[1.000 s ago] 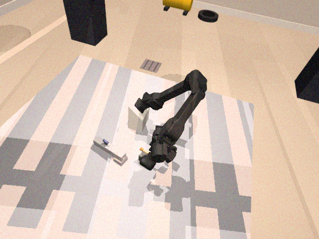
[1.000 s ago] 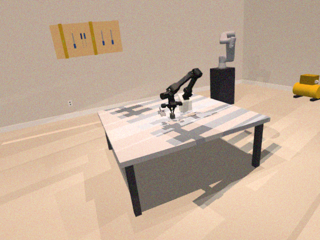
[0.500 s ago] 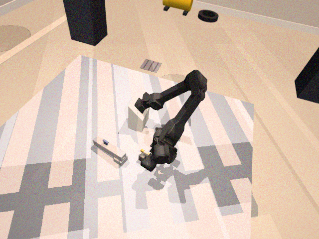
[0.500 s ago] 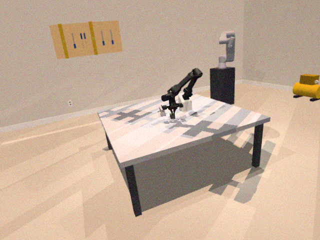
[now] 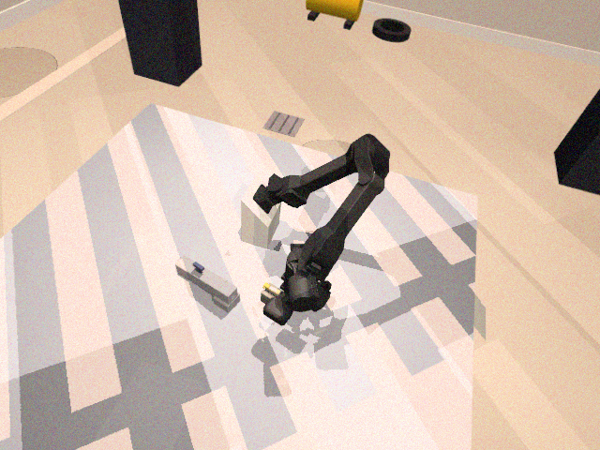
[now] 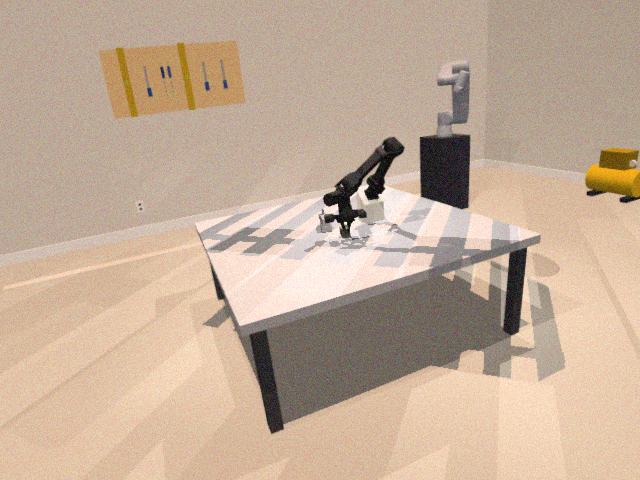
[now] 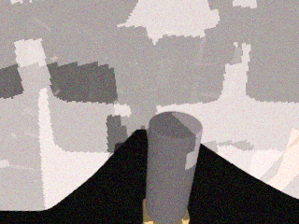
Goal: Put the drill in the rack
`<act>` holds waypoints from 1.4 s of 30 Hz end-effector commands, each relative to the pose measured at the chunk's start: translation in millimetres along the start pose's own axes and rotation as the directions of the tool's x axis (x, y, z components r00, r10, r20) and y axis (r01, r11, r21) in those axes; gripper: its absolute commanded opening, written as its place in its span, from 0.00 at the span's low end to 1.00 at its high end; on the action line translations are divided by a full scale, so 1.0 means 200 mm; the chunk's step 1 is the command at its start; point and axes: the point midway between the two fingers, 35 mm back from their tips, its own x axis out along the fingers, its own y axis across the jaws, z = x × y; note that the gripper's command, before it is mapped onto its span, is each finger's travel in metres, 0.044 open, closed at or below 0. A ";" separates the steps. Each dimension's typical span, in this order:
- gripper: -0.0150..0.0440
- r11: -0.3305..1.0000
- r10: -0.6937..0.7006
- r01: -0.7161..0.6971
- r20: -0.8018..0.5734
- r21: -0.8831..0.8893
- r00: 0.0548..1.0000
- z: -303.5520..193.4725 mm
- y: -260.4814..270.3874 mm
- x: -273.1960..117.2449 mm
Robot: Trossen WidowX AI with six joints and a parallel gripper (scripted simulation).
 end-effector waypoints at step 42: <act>1.00 1.000 -0.004 0.004 -0.008 0.008 1.000 -0.02 0.01 -0.15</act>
